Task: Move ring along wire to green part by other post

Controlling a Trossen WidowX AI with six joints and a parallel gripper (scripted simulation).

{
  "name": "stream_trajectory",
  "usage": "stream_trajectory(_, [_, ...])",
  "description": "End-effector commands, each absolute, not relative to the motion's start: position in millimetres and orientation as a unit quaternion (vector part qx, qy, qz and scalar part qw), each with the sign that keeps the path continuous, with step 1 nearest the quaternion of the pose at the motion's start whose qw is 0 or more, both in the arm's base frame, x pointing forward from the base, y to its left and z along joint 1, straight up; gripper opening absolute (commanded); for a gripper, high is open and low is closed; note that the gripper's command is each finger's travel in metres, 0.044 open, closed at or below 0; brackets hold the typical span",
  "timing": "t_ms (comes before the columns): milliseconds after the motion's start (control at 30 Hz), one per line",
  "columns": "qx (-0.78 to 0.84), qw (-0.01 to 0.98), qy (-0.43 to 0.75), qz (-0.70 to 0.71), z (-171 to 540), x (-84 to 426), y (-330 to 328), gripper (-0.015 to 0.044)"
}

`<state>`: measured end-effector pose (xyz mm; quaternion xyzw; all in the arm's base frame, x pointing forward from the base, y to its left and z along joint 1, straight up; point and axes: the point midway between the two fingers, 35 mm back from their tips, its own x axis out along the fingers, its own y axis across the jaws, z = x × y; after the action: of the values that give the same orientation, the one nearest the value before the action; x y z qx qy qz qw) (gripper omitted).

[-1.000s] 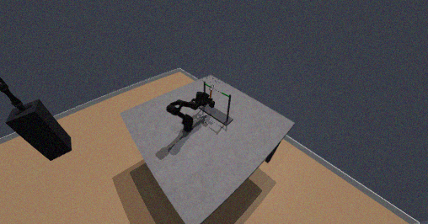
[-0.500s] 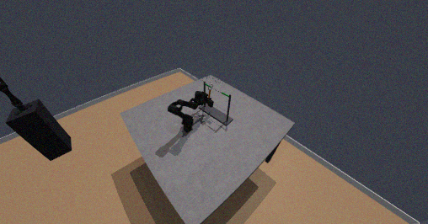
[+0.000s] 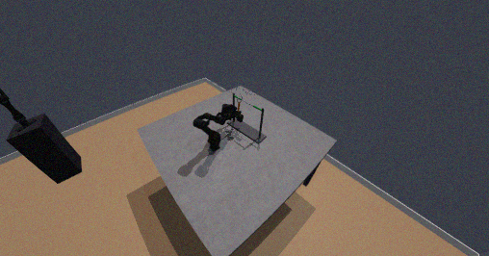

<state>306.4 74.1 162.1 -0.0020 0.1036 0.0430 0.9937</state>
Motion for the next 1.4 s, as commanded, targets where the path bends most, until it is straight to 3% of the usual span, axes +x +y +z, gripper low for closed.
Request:
stream_trajectory(0, [-0.002, 0.993, 0.108, 0.04, 152.4, 305.5, 73.2, -0.015])
stream_trajectory(1333, [-0.002, 0.993, 0.108, 0.04, 145.3, 305.2, 73.2, -0.015])
stream_trajectory(1367, [-0.004, 0.993, 0.108, 0.042, 145.8, 305.4, 74.0, -0.0124])
